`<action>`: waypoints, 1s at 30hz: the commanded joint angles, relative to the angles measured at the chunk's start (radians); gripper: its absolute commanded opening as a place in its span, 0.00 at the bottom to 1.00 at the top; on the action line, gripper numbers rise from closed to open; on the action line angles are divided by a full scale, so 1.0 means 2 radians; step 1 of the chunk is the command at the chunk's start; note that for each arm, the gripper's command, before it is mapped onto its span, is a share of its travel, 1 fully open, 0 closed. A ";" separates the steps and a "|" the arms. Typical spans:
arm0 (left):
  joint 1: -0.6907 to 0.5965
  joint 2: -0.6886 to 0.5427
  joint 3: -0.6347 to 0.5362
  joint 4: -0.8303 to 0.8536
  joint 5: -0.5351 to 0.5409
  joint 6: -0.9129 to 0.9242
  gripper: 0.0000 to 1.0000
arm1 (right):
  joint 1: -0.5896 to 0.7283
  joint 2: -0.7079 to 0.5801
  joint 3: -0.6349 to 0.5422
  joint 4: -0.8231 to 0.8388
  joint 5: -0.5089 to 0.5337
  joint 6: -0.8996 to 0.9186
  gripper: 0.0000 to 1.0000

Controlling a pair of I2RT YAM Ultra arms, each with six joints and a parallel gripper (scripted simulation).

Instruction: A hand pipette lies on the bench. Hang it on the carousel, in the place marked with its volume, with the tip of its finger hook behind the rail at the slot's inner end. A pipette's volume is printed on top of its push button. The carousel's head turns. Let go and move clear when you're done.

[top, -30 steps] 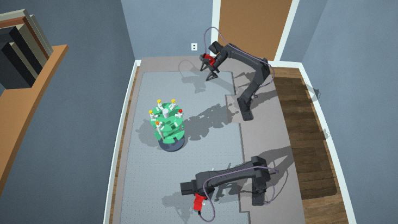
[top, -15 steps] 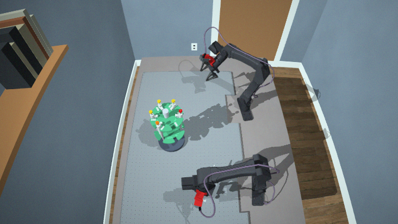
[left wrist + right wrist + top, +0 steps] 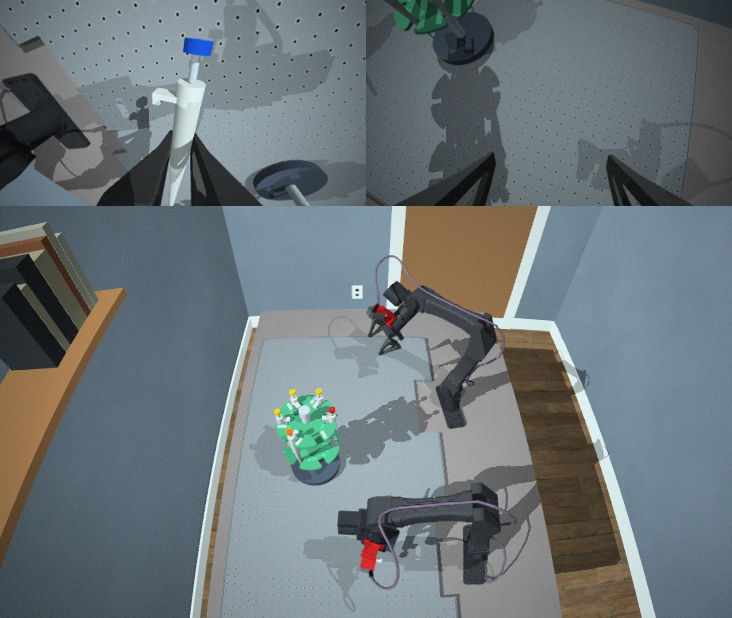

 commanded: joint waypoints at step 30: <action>-0.154 -0.030 0.013 -0.014 -0.004 -0.117 0.12 | -0.004 0.000 0.012 0.007 -0.011 -0.002 1.00</action>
